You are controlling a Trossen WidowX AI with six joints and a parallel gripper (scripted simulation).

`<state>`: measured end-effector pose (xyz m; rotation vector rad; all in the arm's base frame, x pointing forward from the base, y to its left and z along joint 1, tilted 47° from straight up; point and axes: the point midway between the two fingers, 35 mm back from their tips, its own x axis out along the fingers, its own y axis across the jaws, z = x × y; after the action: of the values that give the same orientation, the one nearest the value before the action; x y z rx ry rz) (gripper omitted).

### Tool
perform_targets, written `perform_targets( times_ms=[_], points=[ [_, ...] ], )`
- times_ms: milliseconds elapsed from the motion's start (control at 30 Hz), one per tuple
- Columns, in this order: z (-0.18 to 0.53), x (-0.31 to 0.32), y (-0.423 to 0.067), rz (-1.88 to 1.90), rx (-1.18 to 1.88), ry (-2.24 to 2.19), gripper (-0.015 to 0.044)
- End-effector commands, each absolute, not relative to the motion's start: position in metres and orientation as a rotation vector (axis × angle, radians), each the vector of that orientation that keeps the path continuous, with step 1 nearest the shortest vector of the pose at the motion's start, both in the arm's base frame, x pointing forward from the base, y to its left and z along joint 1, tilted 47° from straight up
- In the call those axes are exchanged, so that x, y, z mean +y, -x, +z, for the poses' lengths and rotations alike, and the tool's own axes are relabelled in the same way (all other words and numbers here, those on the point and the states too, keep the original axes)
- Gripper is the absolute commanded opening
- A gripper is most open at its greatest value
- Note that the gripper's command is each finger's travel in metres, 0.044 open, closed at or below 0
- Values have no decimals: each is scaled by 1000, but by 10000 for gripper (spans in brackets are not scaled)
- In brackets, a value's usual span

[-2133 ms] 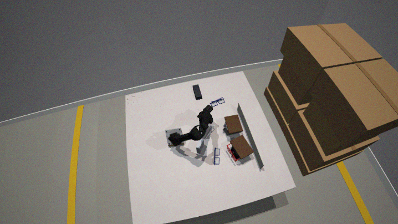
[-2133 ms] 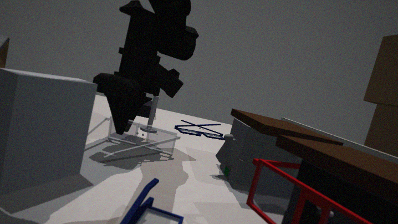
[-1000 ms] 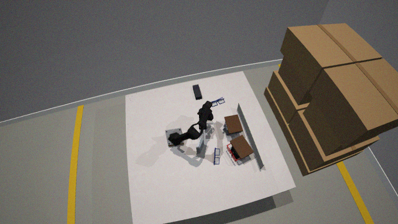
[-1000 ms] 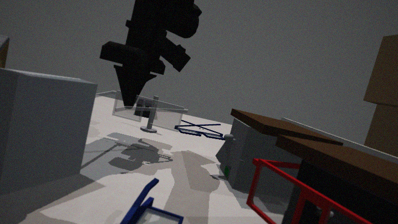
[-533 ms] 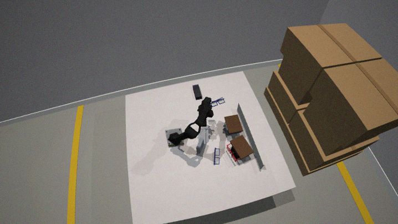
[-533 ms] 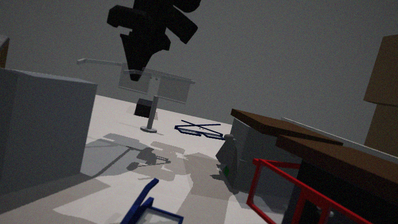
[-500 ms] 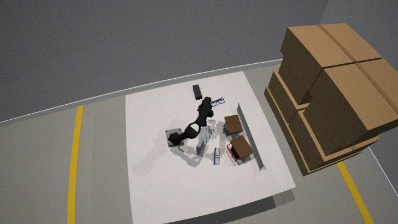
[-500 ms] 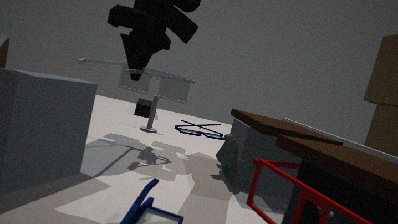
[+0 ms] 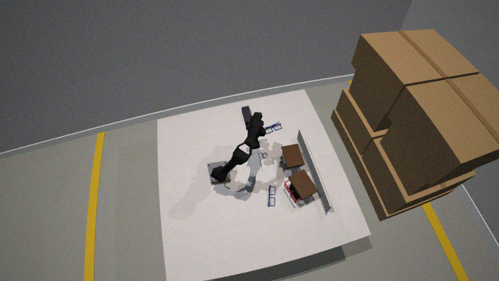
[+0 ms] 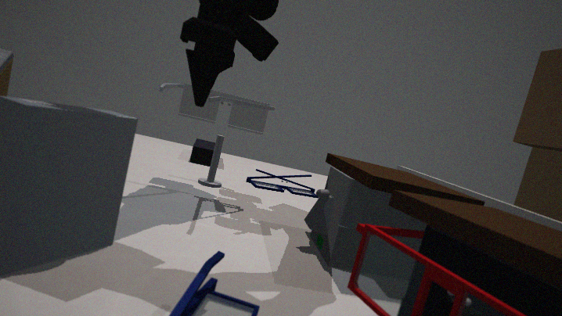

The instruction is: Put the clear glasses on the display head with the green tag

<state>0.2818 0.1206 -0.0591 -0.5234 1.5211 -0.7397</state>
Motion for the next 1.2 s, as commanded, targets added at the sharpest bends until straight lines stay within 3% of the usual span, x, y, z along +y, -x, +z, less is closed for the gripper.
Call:
perform_targets(
  times_ms=[0, 600, 1167],
  points=[
    [-75, 139, -283, -683, 1552, 569, 0],
    [-143, 199, -267, -489, 1651, 755, 0],
    [-168, 178, -265, -486, 1652, 760, 0]
  ],
)
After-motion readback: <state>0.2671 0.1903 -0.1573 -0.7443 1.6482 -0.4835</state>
